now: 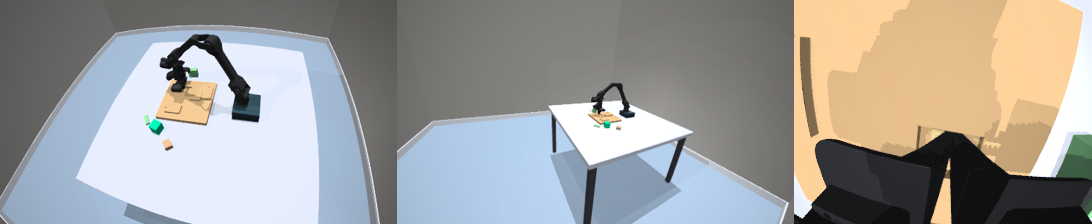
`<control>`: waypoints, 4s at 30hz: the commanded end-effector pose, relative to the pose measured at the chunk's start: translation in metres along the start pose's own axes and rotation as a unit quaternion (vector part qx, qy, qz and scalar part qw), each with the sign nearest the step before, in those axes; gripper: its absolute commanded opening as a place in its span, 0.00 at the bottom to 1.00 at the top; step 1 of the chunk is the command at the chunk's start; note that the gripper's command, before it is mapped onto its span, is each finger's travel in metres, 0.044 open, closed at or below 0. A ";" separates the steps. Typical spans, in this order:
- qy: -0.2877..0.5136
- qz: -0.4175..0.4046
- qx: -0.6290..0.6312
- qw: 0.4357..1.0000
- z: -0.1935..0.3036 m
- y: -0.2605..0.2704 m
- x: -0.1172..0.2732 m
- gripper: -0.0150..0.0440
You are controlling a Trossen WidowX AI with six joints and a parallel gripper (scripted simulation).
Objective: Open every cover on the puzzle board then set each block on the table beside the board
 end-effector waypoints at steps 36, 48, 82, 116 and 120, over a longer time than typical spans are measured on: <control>-0.002 -0.001 -0.002 1.000 -0.020 -0.004 0.030 0.25; -0.002 -0.001 -0.002 1.000 -0.021 -0.004 0.045 0.25; 0.000 -0.003 0.706 0.708 0.087 0.024 0.056 0.25; 0.000 -0.003 0.706 0.708 0.087 0.024 0.052 0.25; 0.000 -0.003 0.706 0.708 0.086 0.024 0.048 0.25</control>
Point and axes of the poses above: the point midway between the two fingers, 35 mm back from their tips, its own x axis back along the fingers, its own y axis across the jaws, z = x × y, the point moved 4 cm from there along x, back along the fingers, and after that the axes turned 13 degrees about x, right-handed, at the moved point
